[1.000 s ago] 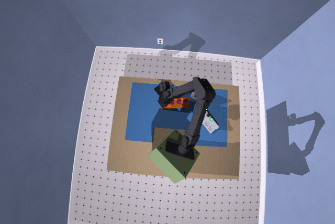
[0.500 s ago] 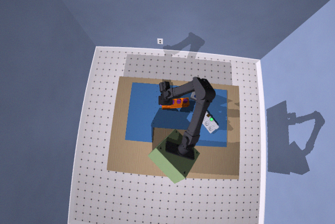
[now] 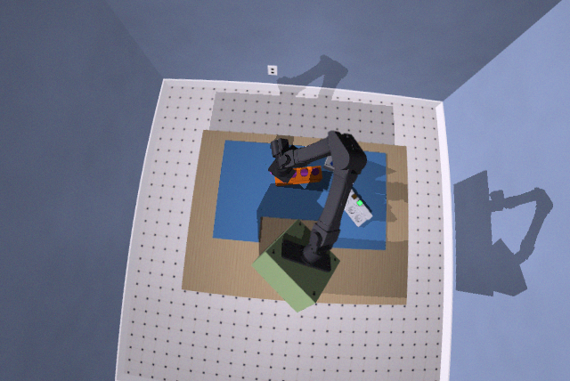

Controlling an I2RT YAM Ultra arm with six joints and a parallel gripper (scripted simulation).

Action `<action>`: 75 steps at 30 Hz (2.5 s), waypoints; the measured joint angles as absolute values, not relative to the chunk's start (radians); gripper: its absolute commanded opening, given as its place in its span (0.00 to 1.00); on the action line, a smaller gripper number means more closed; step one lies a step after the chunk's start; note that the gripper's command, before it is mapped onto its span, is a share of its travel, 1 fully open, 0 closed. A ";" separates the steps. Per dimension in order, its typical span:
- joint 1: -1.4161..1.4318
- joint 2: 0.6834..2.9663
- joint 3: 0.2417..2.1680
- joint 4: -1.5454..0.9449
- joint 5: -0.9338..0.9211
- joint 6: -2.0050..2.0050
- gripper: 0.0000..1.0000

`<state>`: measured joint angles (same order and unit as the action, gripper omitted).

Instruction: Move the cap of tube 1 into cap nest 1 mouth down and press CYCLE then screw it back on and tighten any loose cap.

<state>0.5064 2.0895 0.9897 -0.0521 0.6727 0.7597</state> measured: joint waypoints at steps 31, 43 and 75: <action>0.548 2.014 0.978 -0.134 0.680 0.922 0.49; 0.588 1.966 0.978 -0.220 0.694 0.971 0.49; 0.440 1.867 0.915 -0.172 0.652 -0.146 0.49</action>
